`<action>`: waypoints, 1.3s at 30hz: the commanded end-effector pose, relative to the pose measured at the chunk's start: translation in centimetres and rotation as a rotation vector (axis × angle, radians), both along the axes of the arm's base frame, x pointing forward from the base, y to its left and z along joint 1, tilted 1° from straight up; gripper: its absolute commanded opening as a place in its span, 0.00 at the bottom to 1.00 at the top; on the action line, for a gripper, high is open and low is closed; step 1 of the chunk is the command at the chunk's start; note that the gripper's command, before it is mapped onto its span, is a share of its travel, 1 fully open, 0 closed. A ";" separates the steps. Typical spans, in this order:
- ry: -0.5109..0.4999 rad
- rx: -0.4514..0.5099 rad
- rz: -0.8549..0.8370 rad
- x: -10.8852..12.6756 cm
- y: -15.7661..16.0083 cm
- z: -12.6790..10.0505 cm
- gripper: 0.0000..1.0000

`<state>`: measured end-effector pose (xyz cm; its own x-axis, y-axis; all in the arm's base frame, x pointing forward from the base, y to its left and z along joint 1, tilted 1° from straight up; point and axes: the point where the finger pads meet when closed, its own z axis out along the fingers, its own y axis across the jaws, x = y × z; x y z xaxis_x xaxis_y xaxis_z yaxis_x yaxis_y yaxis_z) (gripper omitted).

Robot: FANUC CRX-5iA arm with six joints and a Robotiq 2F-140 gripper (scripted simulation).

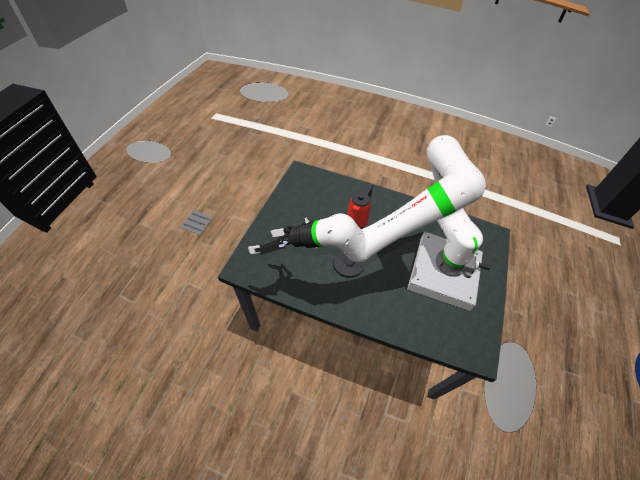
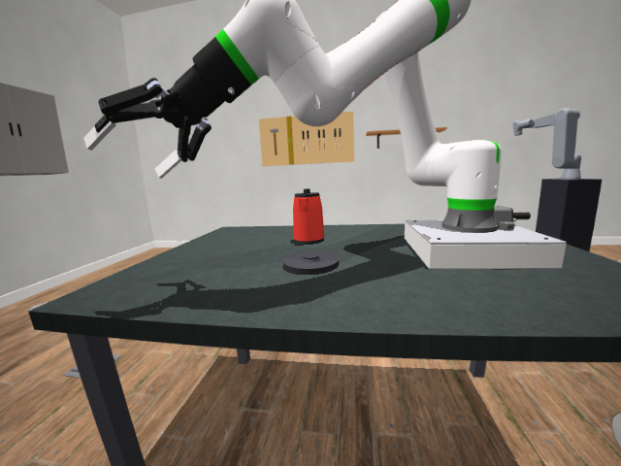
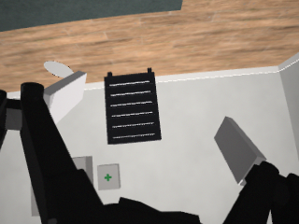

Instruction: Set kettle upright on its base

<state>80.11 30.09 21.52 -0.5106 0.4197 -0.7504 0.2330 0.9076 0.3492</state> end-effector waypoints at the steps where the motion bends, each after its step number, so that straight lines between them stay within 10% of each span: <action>1: -0.001 0.000 0.000 0.0 0.0 0.0 1.00; 17: -0.001 0.000 0.000 0.0 0.0 0.0 1.00; 18: -0.001 0.000 0.000 0.0 0.0 0.0 0.47; 39: -0.038 -0.035 0.095 1.8 0.2 2.6 0.47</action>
<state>81.49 30.25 23.41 -0.5170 0.3647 -0.7744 0.1600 0.9299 0.3311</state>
